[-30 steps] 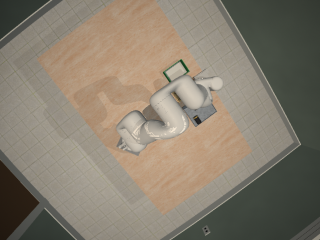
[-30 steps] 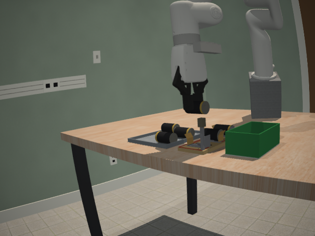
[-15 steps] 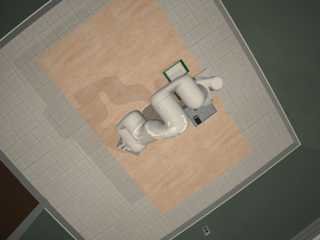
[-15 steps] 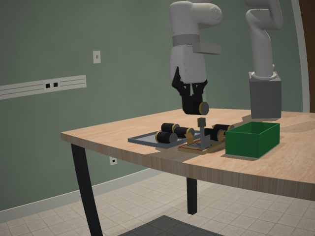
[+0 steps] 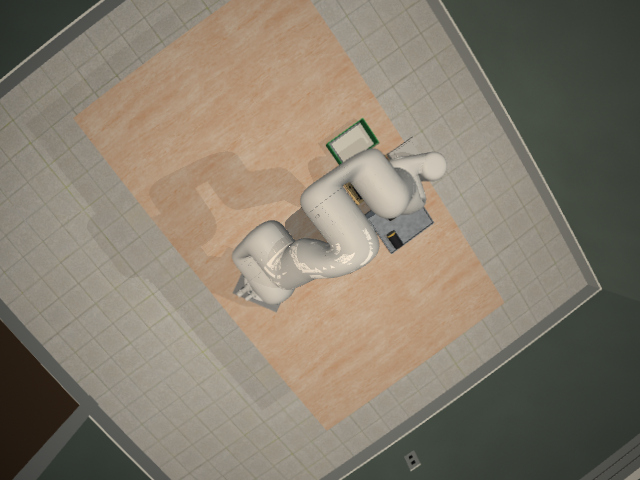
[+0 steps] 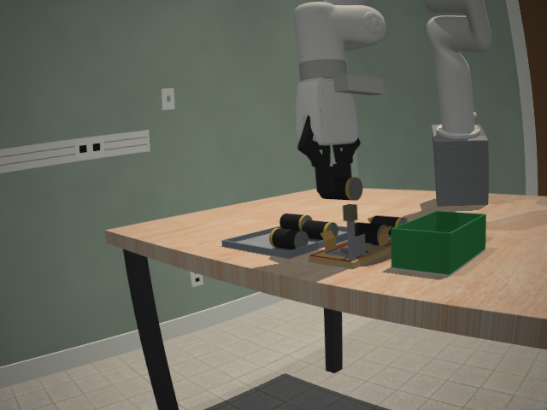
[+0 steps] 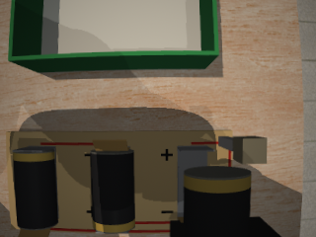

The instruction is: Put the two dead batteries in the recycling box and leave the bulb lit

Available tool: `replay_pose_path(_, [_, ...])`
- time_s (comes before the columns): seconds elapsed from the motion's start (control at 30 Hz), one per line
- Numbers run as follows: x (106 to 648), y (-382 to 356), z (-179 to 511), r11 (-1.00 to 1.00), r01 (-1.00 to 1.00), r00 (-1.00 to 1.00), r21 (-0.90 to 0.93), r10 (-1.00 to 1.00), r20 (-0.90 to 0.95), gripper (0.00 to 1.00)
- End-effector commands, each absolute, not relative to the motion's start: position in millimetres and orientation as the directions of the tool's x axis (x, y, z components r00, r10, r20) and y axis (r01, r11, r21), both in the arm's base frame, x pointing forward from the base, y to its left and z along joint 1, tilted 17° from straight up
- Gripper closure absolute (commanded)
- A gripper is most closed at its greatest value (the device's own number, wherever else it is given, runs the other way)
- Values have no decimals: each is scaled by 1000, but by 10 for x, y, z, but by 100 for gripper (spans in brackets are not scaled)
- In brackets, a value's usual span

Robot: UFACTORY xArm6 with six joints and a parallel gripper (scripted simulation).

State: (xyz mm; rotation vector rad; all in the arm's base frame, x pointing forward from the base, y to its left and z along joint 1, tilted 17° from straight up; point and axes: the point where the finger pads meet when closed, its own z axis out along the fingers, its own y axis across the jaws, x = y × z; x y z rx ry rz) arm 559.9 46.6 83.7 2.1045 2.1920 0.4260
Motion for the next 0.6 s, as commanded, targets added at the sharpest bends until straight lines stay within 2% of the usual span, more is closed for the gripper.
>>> replay_pose_path(0.0, [5619,470,829,22,967,-58,252,989,138,72])
replay_pose_path(0.57, [5738,541,367,22,967,-58,252,989,138,72])
